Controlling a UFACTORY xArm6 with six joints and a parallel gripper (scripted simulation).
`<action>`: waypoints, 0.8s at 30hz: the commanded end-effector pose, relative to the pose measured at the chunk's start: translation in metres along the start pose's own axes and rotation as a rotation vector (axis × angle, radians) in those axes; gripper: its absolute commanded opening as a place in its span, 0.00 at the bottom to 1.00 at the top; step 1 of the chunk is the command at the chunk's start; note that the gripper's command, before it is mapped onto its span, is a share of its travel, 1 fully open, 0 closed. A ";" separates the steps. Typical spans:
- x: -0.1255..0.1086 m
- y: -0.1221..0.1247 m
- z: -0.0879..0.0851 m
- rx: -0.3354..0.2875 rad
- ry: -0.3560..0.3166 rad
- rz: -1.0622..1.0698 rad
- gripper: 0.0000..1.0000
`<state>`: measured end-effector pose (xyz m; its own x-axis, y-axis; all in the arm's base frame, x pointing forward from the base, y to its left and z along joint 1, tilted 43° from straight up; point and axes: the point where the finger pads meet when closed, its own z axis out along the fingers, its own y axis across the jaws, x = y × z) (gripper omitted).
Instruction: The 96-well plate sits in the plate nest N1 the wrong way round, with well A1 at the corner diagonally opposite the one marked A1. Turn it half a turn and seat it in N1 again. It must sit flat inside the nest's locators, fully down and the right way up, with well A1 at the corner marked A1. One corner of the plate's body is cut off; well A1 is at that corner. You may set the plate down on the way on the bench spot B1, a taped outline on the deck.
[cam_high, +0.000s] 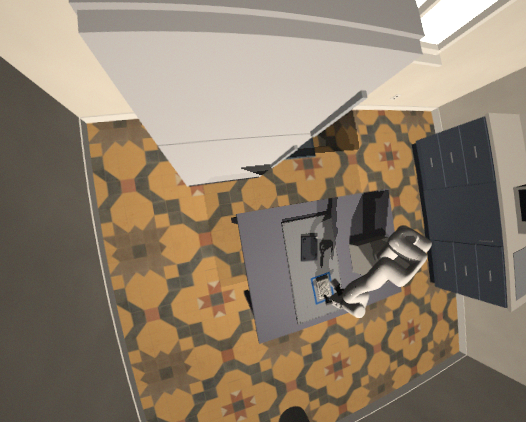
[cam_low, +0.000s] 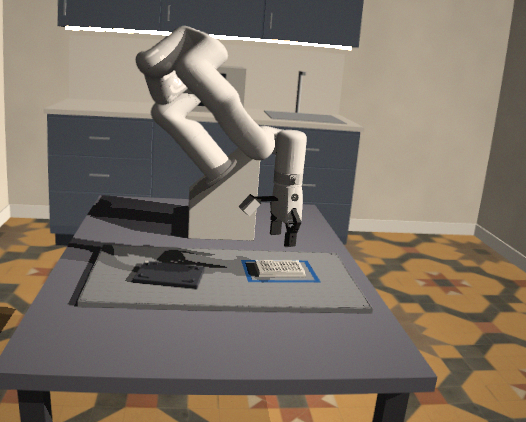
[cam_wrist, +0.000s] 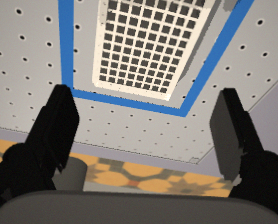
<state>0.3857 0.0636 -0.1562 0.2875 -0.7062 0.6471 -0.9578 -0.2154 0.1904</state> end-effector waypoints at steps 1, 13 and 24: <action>0.000 -0.001 -0.001 0.014 0.003 0.167 1.00; 0.000 -0.001 -0.001 0.014 0.003 0.238 1.00; 0.000 -0.001 0.007 0.014 0.003 0.238 1.00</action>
<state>0.3859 0.0612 -0.1589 0.0542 -0.7353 0.6756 -0.9984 -0.0512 0.0244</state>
